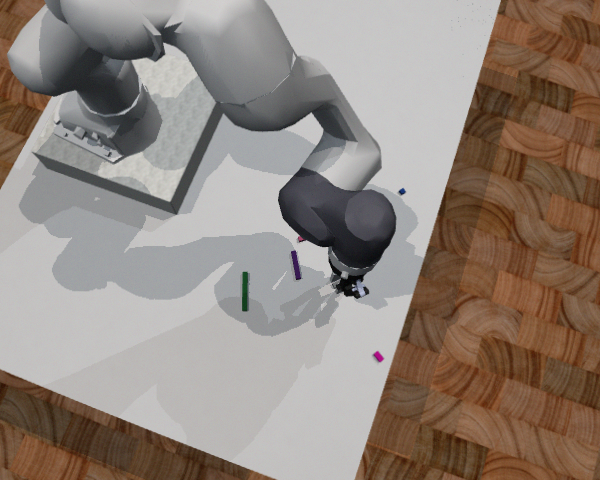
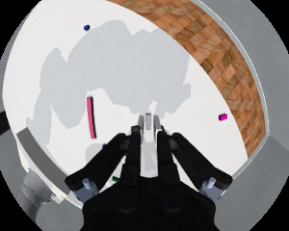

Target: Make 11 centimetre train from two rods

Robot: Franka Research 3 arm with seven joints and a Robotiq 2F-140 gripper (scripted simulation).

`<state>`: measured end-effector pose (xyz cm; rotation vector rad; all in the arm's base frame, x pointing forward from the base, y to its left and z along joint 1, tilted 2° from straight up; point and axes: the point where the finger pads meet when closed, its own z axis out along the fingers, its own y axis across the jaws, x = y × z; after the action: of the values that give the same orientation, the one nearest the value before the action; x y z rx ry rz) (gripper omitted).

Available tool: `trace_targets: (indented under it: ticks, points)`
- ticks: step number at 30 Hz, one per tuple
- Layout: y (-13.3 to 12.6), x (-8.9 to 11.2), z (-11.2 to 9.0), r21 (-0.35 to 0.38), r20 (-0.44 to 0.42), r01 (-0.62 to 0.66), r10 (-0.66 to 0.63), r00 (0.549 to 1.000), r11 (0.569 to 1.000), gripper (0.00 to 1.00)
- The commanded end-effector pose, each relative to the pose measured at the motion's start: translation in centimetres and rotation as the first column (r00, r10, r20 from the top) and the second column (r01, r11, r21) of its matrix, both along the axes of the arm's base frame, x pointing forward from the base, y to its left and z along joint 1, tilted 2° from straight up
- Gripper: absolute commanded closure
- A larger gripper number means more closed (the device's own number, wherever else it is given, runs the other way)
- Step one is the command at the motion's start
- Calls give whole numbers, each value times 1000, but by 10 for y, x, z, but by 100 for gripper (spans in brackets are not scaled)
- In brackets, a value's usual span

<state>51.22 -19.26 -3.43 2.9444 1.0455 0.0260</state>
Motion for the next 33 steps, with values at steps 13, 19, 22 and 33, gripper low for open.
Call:
trace_targets:
  ticks: [13, 19, 22, 33]
  points:
    - [0, 2, 0, -1, 4, -5, 5, 1000, 1000, 77]
    - [0, 2, 3, -1, 4, -5, 5, 1000, 1000, 77]
    - [0, 2, 11, -1, 4, -5, 5, 1000, 1000, 77]
    - [0, 0, 66, -1, 4, -5, 5, 1000, 1000, 77]
